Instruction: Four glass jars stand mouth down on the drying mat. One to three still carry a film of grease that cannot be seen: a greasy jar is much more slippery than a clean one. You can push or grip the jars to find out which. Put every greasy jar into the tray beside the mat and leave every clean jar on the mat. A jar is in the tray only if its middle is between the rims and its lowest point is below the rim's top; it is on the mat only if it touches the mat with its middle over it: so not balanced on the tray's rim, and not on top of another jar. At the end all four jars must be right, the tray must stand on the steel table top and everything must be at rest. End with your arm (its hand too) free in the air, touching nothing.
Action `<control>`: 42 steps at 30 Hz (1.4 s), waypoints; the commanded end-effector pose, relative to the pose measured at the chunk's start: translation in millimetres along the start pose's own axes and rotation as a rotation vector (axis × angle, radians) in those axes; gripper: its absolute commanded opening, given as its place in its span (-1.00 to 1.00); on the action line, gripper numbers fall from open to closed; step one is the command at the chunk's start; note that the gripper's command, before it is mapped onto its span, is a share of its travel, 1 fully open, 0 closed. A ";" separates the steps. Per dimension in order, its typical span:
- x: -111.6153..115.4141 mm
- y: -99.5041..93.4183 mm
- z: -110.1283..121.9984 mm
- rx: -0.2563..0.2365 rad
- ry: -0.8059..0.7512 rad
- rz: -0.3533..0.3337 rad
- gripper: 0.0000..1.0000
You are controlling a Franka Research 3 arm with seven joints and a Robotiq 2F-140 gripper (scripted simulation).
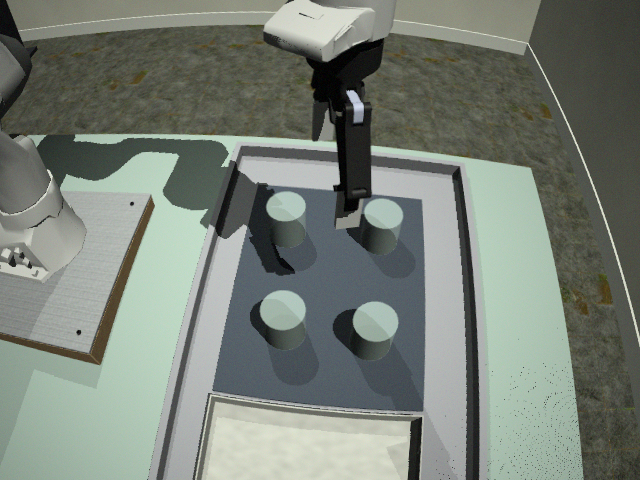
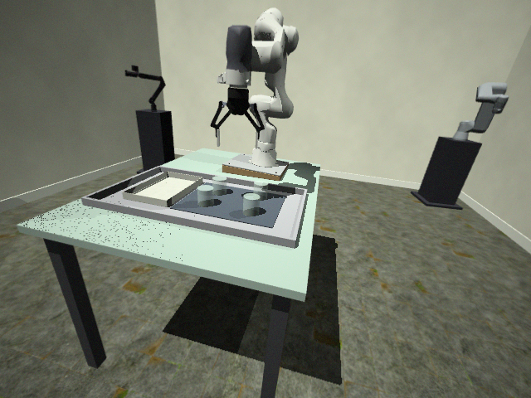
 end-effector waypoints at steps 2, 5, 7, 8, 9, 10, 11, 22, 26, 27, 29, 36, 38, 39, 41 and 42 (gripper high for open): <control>0.4 3.7 -4.2 -0.009 0.137 -0.007 1.00; 0.4 3.7 -4.2 -0.009 0.137 -0.007 1.00; 0.4 3.7 -4.2 -0.009 0.137 -0.007 1.00; 0.4 3.7 -4.2 -0.009 0.137 -0.007 1.00; 0.4 3.7 -4.2 -0.009 0.137 -0.007 1.00; 1.0 6.4 -7.0 -0.015 0.230 -0.013 1.00; 1.0 6.4 -7.0 -0.015 0.230 -0.013 1.00; 1.2 7.7 -8.7 -0.019 0.284 -0.016 1.00; 1.2 7.7 -8.7 -0.019 0.284 -0.016 1.00; 1.2 7.7 -8.7 -0.019 0.284 -0.016 1.00; 1.2 7.7 -8.7 -0.019 0.284 -0.016 1.00; 1.2 7.7 -8.7 -0.019 0.284 -0.016 -1.00; 1.2 7.7 -8.7 -0.019 0.284 -0.016 -1.00; 1.2 7.7 -8.7 -0.019 0.284 -0.016 -1.00; 1.2 7.7 -8.7 -0.019 0.284 -0.016 -1.00; 1.2 7.7 -8.7 -0.019 0.284 -0.016 -1.00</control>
Point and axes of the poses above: the point where the finger pads meet when closed, its own y axis out along the fingers, its own z axis across the jaws, x = y × z, the point moved 4 cm from there along -y, back along the fingers, and after that the axes turned 11 degrees about -y, right-handed, at the moved point
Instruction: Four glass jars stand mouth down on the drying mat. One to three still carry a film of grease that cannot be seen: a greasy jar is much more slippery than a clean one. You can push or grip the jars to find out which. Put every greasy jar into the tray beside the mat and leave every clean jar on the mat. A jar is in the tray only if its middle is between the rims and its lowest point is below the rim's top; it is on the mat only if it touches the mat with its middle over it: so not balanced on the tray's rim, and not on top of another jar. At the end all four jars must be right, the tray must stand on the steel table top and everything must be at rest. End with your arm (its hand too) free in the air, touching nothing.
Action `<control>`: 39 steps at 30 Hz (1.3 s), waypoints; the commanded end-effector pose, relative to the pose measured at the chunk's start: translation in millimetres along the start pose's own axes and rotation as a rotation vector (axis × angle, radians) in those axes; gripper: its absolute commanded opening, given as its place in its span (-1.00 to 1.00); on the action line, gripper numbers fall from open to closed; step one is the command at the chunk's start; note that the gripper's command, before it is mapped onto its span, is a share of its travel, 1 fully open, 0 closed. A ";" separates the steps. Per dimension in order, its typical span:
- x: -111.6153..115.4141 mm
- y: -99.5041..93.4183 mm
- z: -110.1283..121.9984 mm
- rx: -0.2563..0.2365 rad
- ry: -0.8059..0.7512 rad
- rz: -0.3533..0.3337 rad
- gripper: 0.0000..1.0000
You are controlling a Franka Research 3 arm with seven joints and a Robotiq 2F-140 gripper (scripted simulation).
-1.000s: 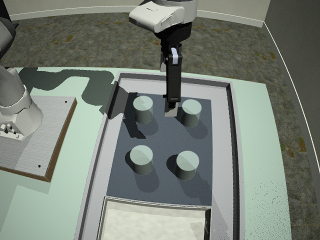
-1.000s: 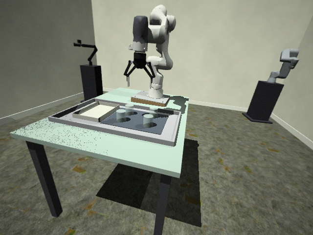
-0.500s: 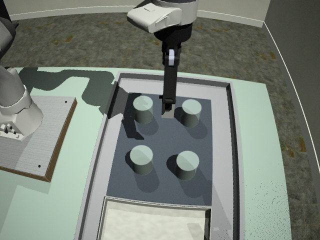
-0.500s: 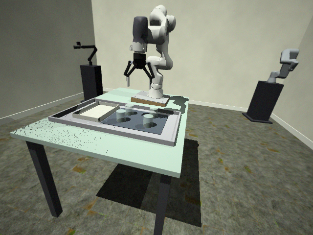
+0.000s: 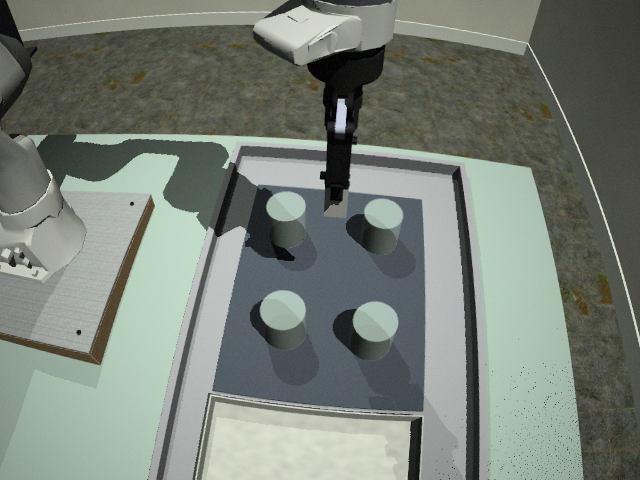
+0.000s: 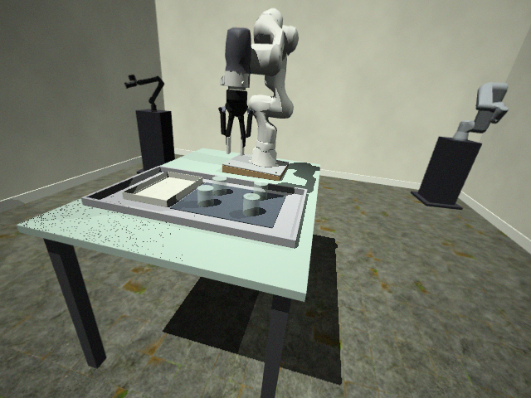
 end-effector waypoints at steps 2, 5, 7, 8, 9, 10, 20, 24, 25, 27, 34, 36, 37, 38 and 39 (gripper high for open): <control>-0.2 1.3 -1.4 -0.003 0.013 0.001 -1.00; -0.2 1.3 -1.4 -0.003 0.013 0.001 -1.00; -0.2 1.3 -1.4 -0.003 0.013 0.001 -1.00; -0.2 1.3 -1.4 -0.003 0.013 0.001 -1.00; -0.2 1.3 -1.4 -0.003 0.013 0.001 -1.00; -0.2 1.3 -1.4 -0.003 0.013 0.001 -1.00; -0.2 33.4 -1.5 -0.003 0.013 0.001 -1.00; -0.2 65.4 -1.6 -0.003 0.013 0.001 -1.00; -0.2 73.4 -1.6 -0.003 0.013 0.001 -1.00; -0.2 73.4 -1.6 -0.003 0.013 0.001 -1.00; -5.6 73.2 -41.2 -0.003 0.013 0.001 -1.00; -7.8 73.2 -57.1 -0.003 0.013 0.001 -1.00; -8.8 73.1 -65.0 -0.003 0.013 0.001 -1.00; -9.9 73.1 -72.9 -0.003 0.013 0.001 -1.00; -11.0 73.1 -80.9 -0.003 0.013 0.001 -1.00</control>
Point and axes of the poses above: the point where the finger pads meet when closed, its own y axis out along the fingers, its own z axis across the jaws, x = y × z, the point moved 4 cm from there along -y, back along the fingers, and after that the axes turned 11 degrees about -y, right-handed, at the moved point
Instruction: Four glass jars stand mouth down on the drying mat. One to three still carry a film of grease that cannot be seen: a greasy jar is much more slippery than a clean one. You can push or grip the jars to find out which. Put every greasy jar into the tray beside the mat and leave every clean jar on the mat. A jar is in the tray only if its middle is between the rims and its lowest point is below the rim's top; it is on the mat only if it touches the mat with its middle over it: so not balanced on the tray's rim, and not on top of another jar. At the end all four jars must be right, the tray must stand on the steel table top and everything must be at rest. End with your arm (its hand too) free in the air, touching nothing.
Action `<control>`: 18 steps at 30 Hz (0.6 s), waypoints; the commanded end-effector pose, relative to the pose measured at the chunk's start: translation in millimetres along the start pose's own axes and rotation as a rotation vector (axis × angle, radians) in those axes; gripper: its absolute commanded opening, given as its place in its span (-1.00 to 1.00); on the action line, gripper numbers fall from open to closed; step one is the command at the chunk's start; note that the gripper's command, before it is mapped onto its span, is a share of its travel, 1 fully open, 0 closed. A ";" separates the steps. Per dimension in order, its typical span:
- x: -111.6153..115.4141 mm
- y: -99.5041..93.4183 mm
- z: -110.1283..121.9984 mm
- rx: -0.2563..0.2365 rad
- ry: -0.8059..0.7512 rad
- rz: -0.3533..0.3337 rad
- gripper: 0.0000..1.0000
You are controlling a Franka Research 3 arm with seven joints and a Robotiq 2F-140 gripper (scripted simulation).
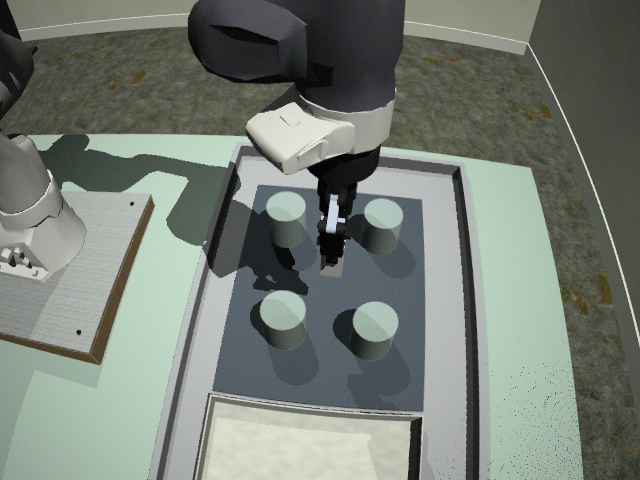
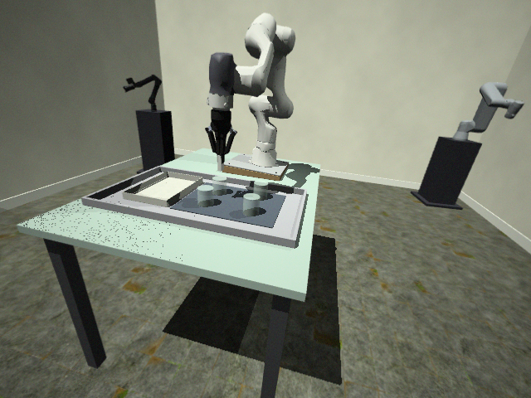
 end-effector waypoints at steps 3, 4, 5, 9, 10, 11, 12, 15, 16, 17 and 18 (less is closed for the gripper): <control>-0.6 0.5 -37.3 0.005 -0.047 -0.008 -1.00; -0.5 5.3 -37.3 0.005 -0.047 -0.008 -1.00; -0.5 10.1 -37.2 0.005 -0.047 -0.008 -1.00; -0.4 29.2 -37.2 0.005 -0.047 -0.008 -1.00; -0.4 29.2 -37.2 0.005 -0.047 -0.008 -1.00; -0.4 29.2 -37.2 0.005 -0.047 -0.008 -1.00; -0.3 33.9 -37.1 0.005 -0.047 -0.008 -1.00; -0.2 48.3 -37.1 0.005 -0.047 -0.008 -1.00; -0.2 53.0 -37.0 0.005 -0.047 -0.008 -1.00; -0.1 57.8 -37.0 0.005 -0.047 -0.008 -1.00; -0.1 62.6 -37.0 0.005 -0.047 -0.008 -1.00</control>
Point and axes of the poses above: the point where the finger pads meet when closed, its own y axis out along the fingers, its own z axis across the jaws, x = y × z, the point moved 4 cm from there along -y, back along the fingers, and after that the axes turned 11 degrees about -y, right-handed, at the moved point
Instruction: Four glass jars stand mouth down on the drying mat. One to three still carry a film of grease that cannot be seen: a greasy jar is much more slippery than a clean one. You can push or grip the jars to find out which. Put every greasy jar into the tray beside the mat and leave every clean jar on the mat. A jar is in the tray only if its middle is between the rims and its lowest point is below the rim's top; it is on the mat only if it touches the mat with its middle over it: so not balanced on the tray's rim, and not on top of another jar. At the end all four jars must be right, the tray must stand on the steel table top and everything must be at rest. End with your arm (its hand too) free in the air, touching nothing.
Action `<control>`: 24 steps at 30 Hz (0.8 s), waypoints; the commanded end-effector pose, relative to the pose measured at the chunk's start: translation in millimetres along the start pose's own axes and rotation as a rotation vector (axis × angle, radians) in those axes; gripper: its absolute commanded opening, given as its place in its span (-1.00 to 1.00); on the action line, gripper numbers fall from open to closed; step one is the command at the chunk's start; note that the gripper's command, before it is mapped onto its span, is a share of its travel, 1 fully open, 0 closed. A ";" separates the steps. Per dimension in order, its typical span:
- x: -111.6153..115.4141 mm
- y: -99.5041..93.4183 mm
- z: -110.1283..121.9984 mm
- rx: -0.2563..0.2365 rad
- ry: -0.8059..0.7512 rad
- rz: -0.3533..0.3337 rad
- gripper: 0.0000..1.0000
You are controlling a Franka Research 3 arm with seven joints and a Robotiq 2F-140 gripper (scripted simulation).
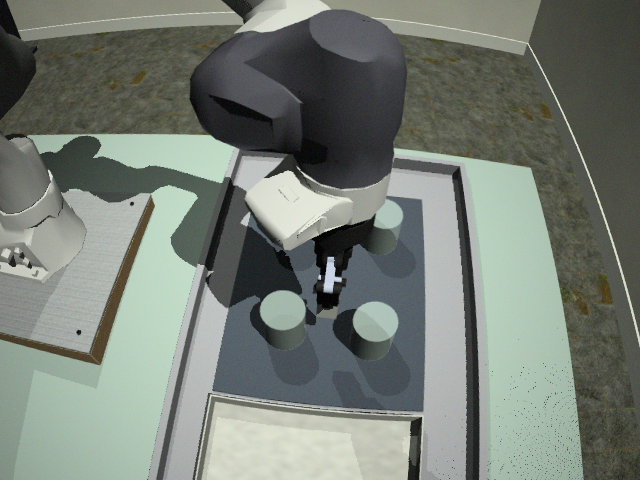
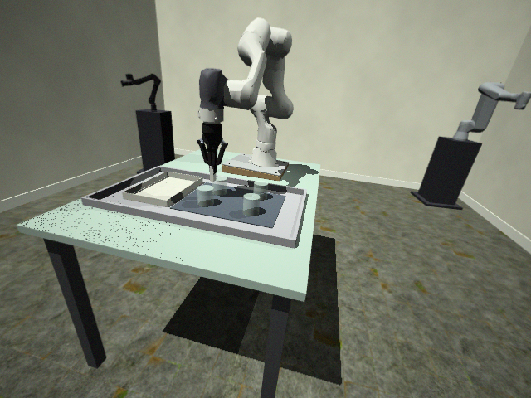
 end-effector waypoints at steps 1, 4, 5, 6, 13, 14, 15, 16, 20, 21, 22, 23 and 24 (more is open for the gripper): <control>4.9 16.2 -2.4 -0.004 -0.025 -0.020 -1.00; 5.1 25.8 -2.5 -0.004 -0.025 -0.020 -1.00; 5.1 25.8 -2.5 -0.004 -0.025 -0.020 -1.00; 5.1 25.8 -2.5 -0.004 -0.025 -0.020 -1.00; 5.1 25.8 -2.5 -0.004 -0.025 -0.020 -1.00; 5.1 25.8 -2.5 -0.004 -0.025 -0.020 -1.00; 5.1 25.8 -2.5 -0.004 -0.025 -0.020 -1.00; 5.1 25.8 -2.5 -0.004 -0.025 -0.020 -1.00; 5.5 25.8 -2.5 -0.004 -0.025 -0.020 -1.00; 5.7 25.8 -2.6 -0.004 -0.025 -0.020 -1.00; 5.8 25.8 -2.6 -0.004 -0.025 -0.020 -1.00; 5.9 25.8 -2.6 -0.004 -0.025 -0.020 -1.00; 6.0 25.8 -2.6 -0.004 -0.025 -0.020 -1.00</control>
Point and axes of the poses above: the point where the finger pads meet when closed, its own y axis out along the fingers, its own z axis across the jaws, x = y × z, the point moved 4 cm from there along -y, back along the fingers, and after that the axes turned 11 degrees about -y, right-handed, at the moved point
